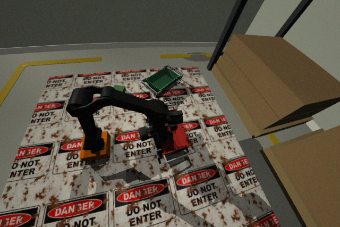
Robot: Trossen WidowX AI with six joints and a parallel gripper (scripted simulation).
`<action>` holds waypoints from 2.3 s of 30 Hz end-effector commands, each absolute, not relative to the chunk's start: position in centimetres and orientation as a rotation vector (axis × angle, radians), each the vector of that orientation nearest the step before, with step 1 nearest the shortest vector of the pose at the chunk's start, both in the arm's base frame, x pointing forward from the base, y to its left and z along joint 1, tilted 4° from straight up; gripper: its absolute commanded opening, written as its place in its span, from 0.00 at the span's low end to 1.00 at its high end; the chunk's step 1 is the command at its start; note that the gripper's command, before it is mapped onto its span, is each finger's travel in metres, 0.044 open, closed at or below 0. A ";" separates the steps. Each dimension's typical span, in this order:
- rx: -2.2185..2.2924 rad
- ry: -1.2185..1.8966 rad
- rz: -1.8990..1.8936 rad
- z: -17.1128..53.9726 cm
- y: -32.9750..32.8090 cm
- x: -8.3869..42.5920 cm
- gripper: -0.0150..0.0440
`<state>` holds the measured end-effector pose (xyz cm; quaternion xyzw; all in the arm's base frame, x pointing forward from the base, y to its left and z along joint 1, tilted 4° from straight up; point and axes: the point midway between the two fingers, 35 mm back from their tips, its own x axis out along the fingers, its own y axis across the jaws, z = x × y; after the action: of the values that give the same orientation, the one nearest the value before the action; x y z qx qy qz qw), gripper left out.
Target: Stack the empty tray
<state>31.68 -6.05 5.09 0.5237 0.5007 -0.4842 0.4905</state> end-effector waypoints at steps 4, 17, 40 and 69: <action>1.252 1.249 -1.204 4.4 -5.9 30.7 0.25; 1.251 1.249 -1.204 3.7 -5.9 30.4 0.25; 1.251 1.249 -1.204 3.7 -5.9 30.4 0.25; 1.251 1.249 -1.204 3.7 -5.9 30.4 0.25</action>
<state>31.45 -6.01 4.43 0.5242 0.5001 -0.4837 0.4910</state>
